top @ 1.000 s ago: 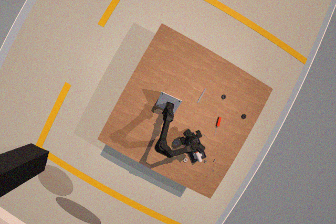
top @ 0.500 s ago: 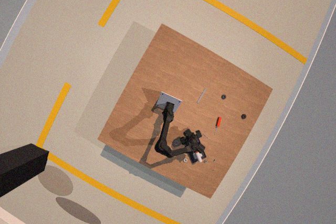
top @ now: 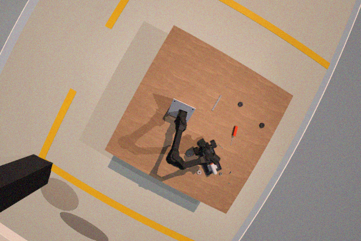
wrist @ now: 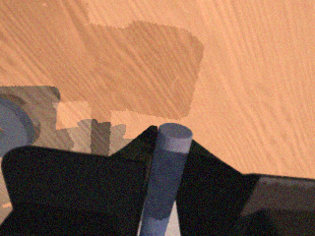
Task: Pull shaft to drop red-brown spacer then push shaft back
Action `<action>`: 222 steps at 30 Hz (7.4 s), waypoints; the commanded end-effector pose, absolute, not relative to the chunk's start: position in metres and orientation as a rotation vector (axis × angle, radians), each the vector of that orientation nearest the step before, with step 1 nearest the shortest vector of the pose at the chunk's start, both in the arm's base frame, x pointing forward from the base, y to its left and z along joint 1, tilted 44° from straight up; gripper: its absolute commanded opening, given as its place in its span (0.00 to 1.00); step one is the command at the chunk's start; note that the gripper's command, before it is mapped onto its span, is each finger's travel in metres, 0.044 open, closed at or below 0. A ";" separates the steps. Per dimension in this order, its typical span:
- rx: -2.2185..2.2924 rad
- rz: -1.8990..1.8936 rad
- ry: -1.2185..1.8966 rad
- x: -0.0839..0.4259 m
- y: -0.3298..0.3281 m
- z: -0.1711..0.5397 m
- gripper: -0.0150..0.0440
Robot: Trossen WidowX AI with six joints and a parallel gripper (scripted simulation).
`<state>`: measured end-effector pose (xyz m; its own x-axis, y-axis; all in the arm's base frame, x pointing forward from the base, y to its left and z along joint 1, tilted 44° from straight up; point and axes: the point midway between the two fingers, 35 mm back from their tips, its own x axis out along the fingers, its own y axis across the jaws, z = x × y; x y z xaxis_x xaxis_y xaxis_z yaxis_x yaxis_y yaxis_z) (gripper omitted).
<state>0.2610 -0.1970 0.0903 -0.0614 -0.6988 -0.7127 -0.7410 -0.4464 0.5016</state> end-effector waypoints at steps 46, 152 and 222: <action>-2.120 1.564 1.629 0.257 -0.193 0.087 0.25; -2.119 1.565 1.629 0.250 -0.188 0.082 0.25; -2.124 1.564 1.628 0.248 -0.185 0.080 0.25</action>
